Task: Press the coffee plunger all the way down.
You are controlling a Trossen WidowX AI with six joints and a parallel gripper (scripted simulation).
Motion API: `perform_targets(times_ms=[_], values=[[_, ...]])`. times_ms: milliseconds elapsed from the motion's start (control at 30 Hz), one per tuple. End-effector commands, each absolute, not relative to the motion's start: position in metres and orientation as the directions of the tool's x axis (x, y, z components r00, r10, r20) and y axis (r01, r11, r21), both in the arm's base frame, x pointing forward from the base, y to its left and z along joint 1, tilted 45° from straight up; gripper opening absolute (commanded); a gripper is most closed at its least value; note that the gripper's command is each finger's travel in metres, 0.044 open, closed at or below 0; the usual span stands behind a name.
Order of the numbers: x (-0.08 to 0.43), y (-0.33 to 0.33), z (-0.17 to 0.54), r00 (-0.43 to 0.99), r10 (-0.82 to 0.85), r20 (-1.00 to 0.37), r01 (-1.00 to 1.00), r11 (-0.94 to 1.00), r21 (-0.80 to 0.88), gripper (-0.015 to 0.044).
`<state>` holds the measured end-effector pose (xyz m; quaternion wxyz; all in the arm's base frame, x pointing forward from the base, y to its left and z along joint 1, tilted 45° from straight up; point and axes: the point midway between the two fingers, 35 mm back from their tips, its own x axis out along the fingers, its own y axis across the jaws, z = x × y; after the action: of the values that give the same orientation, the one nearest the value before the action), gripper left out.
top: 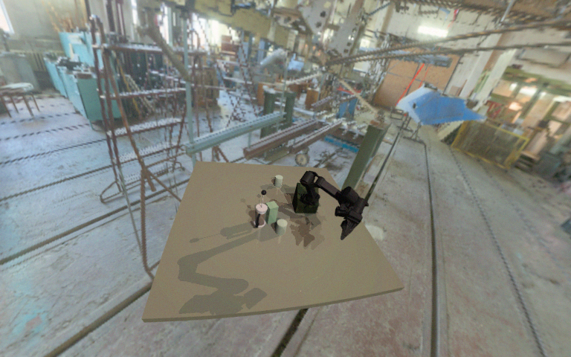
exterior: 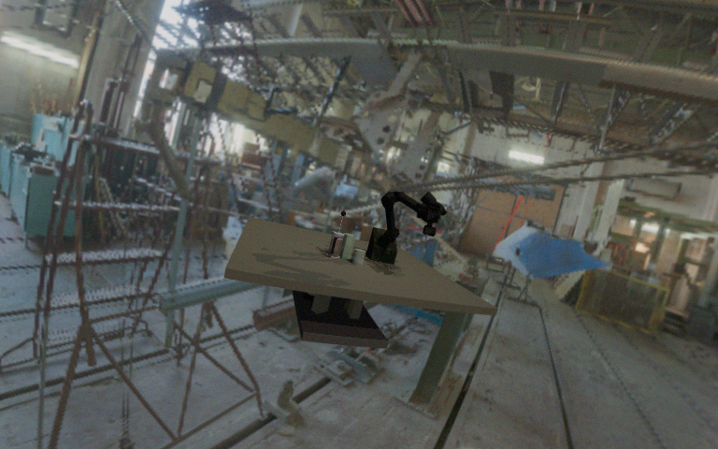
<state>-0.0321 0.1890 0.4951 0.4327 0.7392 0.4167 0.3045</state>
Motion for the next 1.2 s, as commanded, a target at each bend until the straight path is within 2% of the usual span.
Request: perform_targets(times_ms=[0, 100, 267, 367, 567, 700, 867, 1167], values=[[-0.031, 0.189, 0.496, 0.474, 0.876, 0.093, 0.345, -0.281, 0.896, 0.0426], [-0.024, 0.194, 0.502, 0.514, 0.845, 0.146, 0.254, -0.312, 0.915, 0.0440], [-0.003, 0.210, 0.519, 0.604, 0.738, 0.300, -0.068, -0.328, 0.942, 0.0440], [0.013, 0.219, 0.526, 0.635, 0.674, 0.378, -0.244, -0.290, 0.925, 0.0440], [0.039, 0.230, 0.532, 0.650, 0.599, 0.467, -0.444, -0.200, 0.874, 0.0440], [0.060, 0.242, 0.530, 0.658, 0.567, 0.496, -0.572, -0.052, 0.819, 0.0440], [0.096, 0.264, 0.519, 0.632, 0.576, 0.518, -0.718, 0.183, 0.672, 0.0440], [0.182, 0.271, 0.475, 0.685, 0.604, 0.406, -0.726, 0.529, 0.439, 0.0440]])
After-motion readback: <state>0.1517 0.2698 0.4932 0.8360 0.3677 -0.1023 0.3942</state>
